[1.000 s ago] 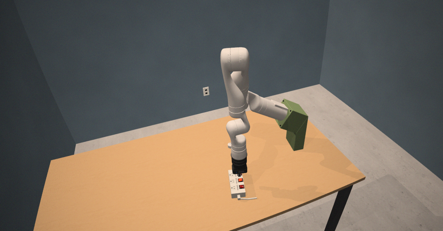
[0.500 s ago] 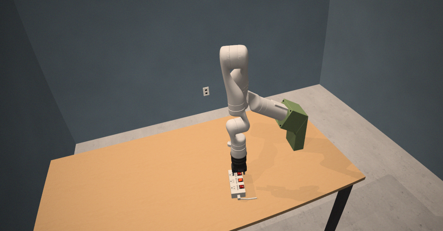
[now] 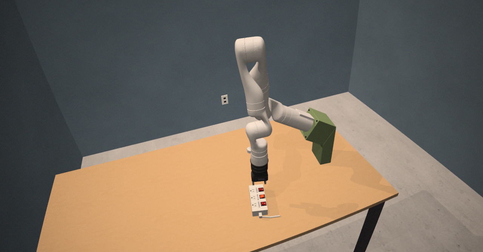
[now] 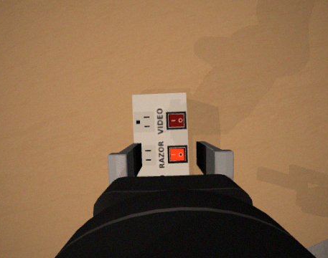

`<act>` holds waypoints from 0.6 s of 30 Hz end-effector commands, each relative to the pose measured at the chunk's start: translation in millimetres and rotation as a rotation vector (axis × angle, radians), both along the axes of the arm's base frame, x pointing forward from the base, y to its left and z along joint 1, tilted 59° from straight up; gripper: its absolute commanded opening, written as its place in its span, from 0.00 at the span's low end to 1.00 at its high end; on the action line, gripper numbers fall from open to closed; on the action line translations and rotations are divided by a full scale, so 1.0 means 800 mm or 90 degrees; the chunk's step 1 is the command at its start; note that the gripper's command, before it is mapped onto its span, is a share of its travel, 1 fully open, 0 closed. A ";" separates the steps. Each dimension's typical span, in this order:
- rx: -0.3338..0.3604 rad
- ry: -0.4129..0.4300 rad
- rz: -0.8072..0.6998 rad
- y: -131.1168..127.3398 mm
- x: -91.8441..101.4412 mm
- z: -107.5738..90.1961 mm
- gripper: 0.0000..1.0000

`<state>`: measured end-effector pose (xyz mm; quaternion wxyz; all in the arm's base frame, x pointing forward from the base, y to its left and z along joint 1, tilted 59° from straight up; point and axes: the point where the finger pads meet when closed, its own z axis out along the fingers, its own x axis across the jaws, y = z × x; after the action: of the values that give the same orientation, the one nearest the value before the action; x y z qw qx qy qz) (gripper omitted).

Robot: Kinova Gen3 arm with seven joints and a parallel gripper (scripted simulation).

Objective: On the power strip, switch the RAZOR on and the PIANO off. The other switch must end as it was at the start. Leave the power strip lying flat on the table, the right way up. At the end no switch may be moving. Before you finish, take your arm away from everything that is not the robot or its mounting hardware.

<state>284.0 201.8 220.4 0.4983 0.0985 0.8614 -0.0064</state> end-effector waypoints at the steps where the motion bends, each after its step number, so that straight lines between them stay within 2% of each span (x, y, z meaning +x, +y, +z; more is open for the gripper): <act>1: 0.006 0.005 0.024 0.016 -0.020 0.007 1.00; 3: 0.006 0.005 0.024 0.016 -0.020 0.007 1.00; 12: 0.006 0.005 0.024 0.019 -0.049 0.024 1.00; 18: 0.006 0.005 0.024 0.020 -0.058 0.029 1.00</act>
<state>242.4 212.3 242.7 0.4957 0.0917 0.8637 0.0008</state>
